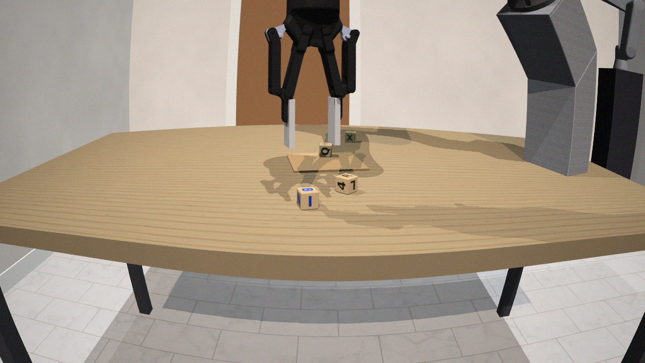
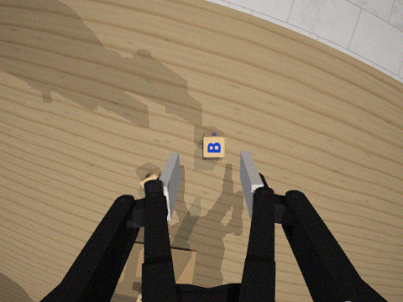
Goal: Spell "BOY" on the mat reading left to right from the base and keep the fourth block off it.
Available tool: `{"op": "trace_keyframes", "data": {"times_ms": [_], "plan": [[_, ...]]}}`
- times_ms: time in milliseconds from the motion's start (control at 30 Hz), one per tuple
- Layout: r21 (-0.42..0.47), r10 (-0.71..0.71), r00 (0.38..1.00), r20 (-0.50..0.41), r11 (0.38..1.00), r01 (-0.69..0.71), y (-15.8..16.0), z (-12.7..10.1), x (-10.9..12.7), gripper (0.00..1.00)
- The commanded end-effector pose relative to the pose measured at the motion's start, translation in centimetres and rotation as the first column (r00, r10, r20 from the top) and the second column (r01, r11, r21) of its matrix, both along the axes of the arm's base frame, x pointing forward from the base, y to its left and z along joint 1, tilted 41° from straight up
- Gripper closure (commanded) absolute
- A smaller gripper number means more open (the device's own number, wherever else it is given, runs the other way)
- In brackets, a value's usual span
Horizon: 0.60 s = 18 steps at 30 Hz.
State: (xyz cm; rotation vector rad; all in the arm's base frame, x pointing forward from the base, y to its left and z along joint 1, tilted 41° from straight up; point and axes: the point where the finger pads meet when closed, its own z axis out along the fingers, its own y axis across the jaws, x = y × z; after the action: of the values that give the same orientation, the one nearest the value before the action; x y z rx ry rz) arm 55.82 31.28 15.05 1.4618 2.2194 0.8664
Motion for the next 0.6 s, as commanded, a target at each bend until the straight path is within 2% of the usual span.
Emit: {"op": "trace_keyframes", "data": {"times_ms": [0,567], "plan": [[0.000,0.000,1.000,0.000,1.000,0.000,0.01,0.01,0.01,0.63],[0.000,-0.006,1.000,0.009,1.000,0.006,0.14,-0.38,0.35,0.63]]}}
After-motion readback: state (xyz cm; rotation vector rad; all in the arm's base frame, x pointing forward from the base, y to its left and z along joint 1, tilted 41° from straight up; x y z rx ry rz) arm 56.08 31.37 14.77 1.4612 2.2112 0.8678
